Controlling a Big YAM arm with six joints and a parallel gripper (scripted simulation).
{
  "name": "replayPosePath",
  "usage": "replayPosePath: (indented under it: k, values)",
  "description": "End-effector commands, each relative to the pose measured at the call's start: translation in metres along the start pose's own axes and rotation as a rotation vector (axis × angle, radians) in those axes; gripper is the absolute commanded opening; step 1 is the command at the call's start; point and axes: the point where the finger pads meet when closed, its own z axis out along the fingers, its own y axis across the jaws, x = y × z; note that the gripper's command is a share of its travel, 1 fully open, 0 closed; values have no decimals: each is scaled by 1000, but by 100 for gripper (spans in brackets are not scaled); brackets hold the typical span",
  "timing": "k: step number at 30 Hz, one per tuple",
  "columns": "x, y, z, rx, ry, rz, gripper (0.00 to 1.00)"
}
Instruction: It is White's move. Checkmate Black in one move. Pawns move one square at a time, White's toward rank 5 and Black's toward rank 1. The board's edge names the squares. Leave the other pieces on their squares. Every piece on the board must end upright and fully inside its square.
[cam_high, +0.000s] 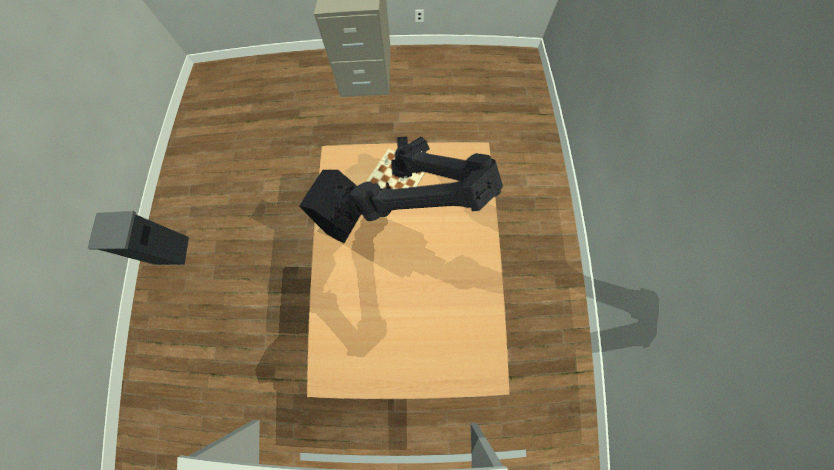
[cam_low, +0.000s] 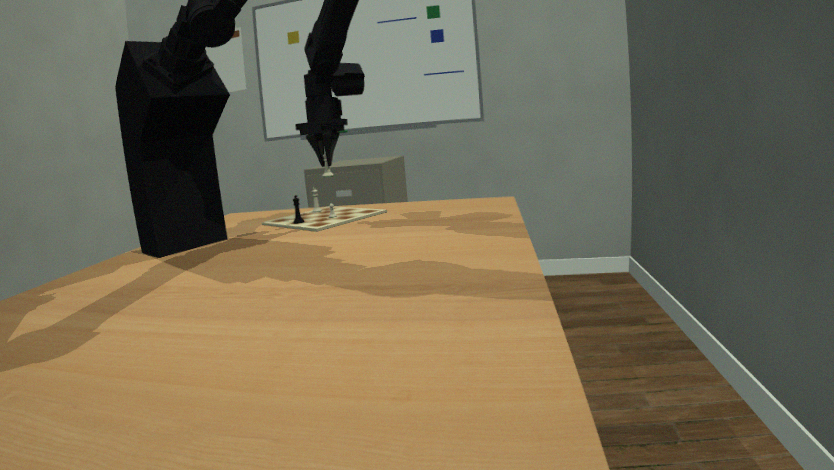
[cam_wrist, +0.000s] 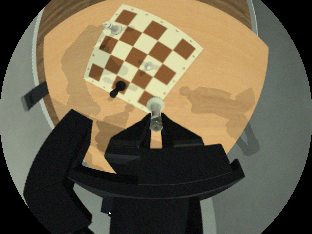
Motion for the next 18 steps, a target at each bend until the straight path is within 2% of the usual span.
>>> replayPosePath:
  k: [1,5,7,11,14,16,18]
  values:
    - [-16,19,-1,-4,-3,136,0]
    - [-29,47,-1,-8,2,382,0]
    - [-29,47,-1,-8,2,382,0]
    - [-37,65,-1,-4,3,546,0]
    - [-38,67,-1,-3,3,569,0]
    - [-33,56,1,0,10,610,0]
    - [-34,56,0,1,7,608,0]
